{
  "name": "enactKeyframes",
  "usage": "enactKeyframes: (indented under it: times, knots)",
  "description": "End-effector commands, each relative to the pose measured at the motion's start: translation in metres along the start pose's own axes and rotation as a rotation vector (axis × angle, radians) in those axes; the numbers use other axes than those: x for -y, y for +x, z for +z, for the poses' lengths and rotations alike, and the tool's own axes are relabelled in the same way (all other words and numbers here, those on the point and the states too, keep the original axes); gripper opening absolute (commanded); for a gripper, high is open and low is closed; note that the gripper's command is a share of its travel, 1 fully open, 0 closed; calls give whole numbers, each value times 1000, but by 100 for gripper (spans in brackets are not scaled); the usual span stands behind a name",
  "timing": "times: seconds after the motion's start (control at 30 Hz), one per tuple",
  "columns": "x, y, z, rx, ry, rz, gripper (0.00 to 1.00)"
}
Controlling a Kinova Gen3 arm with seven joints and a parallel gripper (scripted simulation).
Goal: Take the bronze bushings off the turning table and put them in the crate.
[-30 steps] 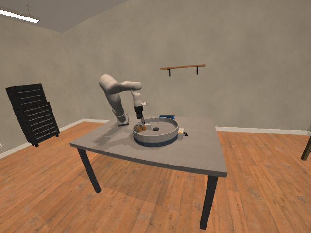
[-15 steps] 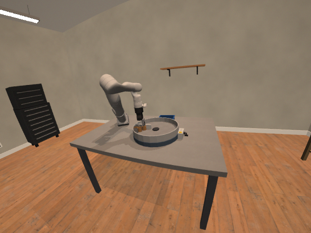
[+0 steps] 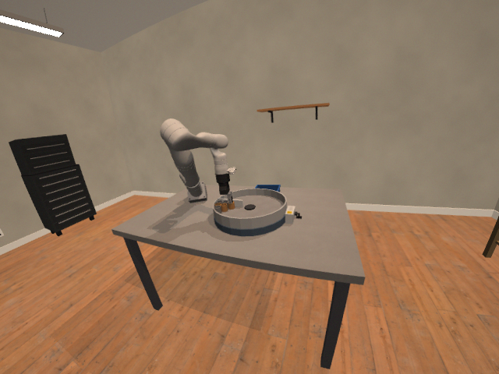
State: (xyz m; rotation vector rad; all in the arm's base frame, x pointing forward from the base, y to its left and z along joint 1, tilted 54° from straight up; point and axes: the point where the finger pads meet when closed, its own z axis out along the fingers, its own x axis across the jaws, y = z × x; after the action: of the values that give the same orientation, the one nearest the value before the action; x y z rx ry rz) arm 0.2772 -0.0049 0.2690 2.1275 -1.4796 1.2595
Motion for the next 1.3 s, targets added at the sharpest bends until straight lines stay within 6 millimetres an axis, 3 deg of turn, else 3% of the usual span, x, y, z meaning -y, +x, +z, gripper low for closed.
enactKeyframes:
  times: [0.0,1.27]
  knots:
    - [-1,1,4,-3,-3,-1,45]
    - [-1,1,17,-3,-3,0,45]
